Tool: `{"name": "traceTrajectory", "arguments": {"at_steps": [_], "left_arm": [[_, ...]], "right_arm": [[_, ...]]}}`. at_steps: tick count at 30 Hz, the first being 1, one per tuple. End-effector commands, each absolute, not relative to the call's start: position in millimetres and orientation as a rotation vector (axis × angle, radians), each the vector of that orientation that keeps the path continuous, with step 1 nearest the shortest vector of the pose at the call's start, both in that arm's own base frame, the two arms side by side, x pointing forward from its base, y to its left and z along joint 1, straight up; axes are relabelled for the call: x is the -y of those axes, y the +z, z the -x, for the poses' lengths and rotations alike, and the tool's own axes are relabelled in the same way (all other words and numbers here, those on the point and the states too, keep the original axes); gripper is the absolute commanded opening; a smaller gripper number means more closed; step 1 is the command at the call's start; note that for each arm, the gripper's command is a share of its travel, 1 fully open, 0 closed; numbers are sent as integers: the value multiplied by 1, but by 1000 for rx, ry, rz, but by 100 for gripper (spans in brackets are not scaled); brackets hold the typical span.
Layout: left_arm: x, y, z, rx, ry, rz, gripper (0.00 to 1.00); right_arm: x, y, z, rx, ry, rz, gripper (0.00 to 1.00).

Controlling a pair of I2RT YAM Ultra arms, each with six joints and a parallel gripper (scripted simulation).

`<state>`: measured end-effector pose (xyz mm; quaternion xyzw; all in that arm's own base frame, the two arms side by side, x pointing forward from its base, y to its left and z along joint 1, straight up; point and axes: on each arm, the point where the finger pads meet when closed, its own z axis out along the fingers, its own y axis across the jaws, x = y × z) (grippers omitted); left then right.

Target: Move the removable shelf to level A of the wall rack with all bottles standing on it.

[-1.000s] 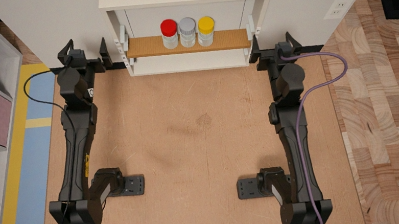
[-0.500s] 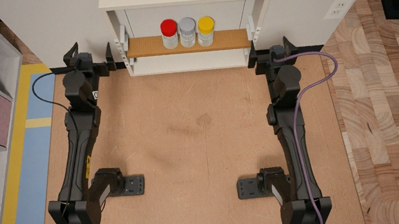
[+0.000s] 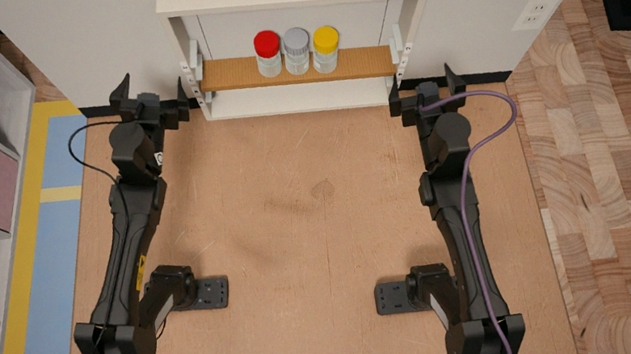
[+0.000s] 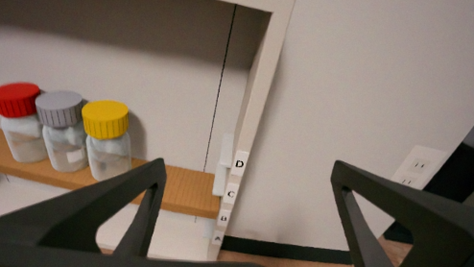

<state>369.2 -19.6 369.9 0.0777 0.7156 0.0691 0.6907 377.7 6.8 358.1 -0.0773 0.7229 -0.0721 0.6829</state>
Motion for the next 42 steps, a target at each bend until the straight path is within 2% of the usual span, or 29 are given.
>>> {"name": "traceTrajectory", "arguments": {"at_steps": [1, 42], "left_arm": [[20, 370, -362, -1579, 215, -206, 100], [48, 330, -335, -1534, 514, -494, 100]], "right_arm": [[-9, 367, -371, -1569, -210, 210, 100], [-20, 319, -356, -1518, -503, 503, 100]]}}
